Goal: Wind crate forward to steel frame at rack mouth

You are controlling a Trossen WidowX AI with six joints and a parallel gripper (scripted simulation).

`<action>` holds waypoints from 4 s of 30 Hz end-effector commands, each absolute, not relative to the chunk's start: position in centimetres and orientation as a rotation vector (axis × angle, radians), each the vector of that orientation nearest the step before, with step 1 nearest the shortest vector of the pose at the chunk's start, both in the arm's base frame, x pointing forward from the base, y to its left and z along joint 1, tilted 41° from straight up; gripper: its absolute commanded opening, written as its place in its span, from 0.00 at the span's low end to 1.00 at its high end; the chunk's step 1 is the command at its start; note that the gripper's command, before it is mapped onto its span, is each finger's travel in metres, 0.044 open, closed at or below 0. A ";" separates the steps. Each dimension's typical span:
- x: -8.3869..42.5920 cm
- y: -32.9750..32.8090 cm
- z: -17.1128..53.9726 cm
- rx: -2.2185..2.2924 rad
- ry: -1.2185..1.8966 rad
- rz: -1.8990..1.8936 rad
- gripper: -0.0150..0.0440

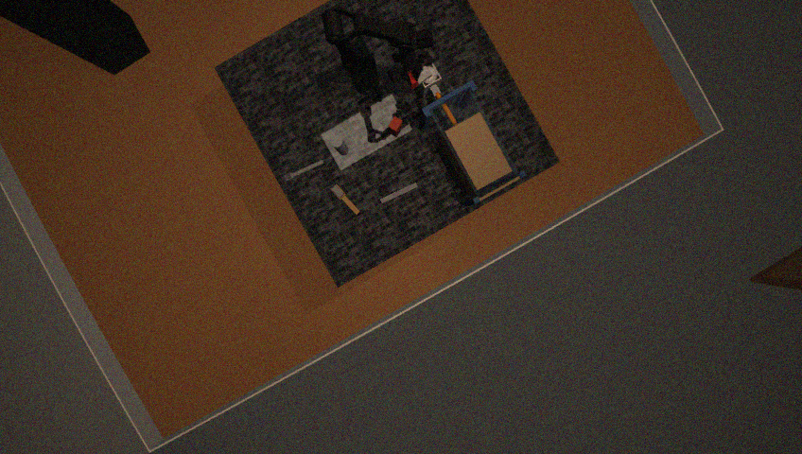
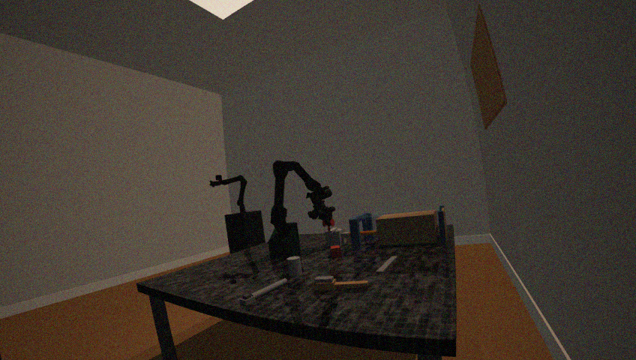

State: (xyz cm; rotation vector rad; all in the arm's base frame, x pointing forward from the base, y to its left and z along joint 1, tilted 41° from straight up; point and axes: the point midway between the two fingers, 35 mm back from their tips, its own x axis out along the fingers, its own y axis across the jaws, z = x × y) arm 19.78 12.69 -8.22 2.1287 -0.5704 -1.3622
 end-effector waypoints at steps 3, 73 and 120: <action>20.6 12.6 -8.5 2.126 -0.576 -1.360 0.25; 27.7 16.3 -11.7 2.133 -0.577 -1.356 0.25; 28.9 20.7 -15.3 2.137 -0.575 -1.357 0.25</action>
